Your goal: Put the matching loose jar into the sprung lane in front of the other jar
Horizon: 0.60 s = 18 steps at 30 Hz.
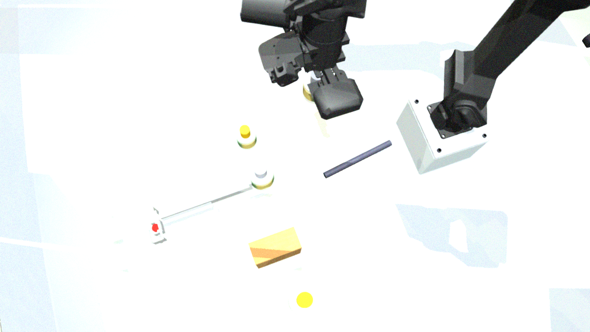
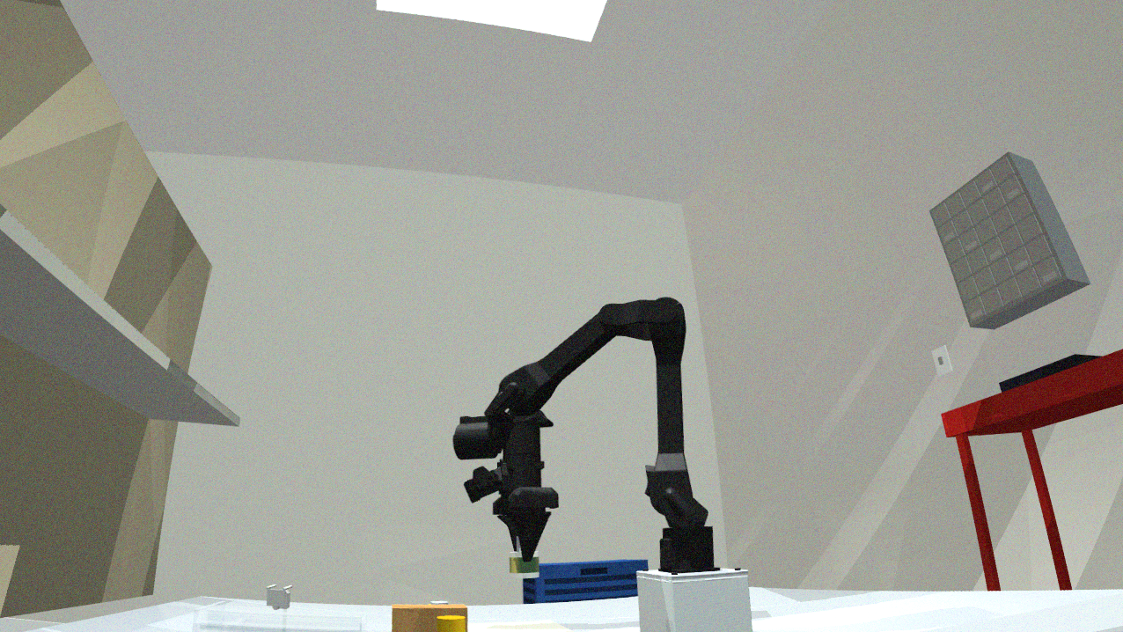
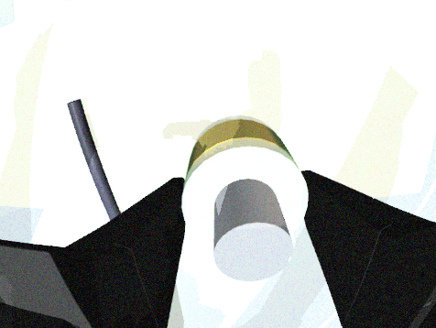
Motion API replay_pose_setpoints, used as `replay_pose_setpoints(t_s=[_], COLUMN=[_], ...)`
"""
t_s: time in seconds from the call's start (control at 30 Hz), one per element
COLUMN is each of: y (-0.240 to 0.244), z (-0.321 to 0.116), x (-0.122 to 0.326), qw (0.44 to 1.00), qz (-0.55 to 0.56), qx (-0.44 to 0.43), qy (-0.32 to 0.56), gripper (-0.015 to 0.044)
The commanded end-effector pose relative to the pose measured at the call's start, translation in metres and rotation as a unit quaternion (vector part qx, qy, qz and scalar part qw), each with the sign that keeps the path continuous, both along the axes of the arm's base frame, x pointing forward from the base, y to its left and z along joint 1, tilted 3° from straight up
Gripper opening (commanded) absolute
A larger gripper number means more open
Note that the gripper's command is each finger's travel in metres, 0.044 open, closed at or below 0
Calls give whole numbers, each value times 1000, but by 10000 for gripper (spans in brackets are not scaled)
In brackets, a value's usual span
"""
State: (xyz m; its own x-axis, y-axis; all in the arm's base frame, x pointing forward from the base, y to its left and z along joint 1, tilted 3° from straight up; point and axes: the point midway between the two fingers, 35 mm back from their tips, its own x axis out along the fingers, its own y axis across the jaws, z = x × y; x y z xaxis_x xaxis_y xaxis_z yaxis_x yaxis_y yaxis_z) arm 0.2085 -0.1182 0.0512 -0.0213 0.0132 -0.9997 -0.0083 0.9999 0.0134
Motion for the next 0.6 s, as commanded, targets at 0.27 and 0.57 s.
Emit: replay_pose_setpoints(t_s=[0.27, 0.57], y=[43, 83], z=[-20, -36], x=[48, 74], qw=[1000, 1000], qz=[4, 8], qx=[5, 7], qy=[-2, -3], gripper=[0, 0])
